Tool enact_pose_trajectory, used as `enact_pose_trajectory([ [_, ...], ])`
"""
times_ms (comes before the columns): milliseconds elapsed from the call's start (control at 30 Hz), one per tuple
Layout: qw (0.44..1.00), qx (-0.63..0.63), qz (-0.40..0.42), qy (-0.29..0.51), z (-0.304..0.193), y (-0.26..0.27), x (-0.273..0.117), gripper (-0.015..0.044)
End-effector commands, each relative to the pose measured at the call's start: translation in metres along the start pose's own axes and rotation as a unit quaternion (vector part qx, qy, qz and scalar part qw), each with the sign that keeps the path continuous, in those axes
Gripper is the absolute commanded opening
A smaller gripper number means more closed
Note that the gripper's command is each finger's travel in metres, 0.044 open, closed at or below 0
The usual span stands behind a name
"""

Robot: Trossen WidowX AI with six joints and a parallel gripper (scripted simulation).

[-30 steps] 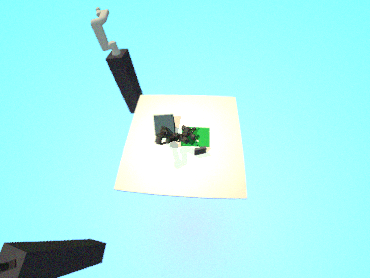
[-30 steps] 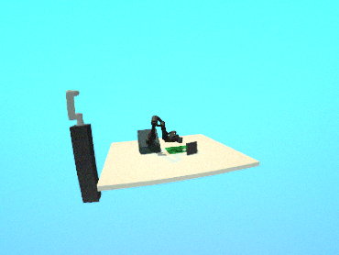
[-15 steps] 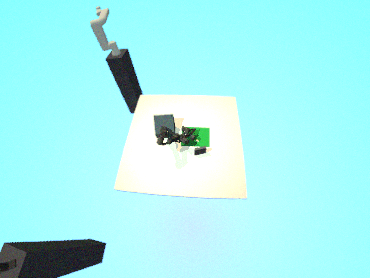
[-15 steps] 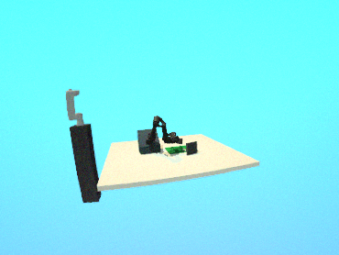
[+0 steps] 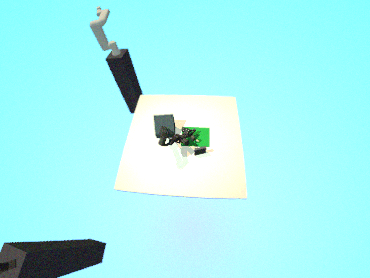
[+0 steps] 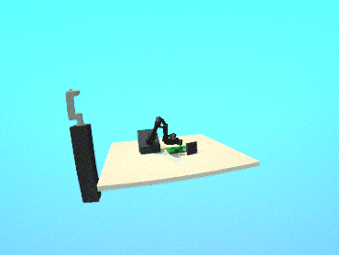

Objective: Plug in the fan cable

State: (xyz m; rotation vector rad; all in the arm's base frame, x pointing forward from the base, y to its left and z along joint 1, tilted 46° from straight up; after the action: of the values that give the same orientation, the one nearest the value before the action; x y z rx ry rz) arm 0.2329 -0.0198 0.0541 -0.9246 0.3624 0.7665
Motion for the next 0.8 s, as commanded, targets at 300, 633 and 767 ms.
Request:
enact_pose_trajectory([
  [300, 1.000, -0.003, 0.000, -0.002, -0.011, 0.000, 0.002, 0.0000],
  [633, 1.000, -0.003, 0.000, -0.002, -0.019, 0.001, 0.004, 0.0000],
  [767, 1.000, -0.003, 0.000, -0.001, -0.022, 0.001, 0.004, 0.0000],
])
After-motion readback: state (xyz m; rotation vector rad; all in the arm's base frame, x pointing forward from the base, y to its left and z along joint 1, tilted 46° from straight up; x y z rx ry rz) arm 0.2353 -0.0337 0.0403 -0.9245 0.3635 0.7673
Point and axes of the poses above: the point midway between the two fingers, 35 mm back from their tips, its own x axis out along the fingers, its own y axis across the jaws, z = x × y, the point moved 9 cm from there along -x, back along the fingers, and after that the axes turned 3 degrees about -x, right-handed, at the moved point
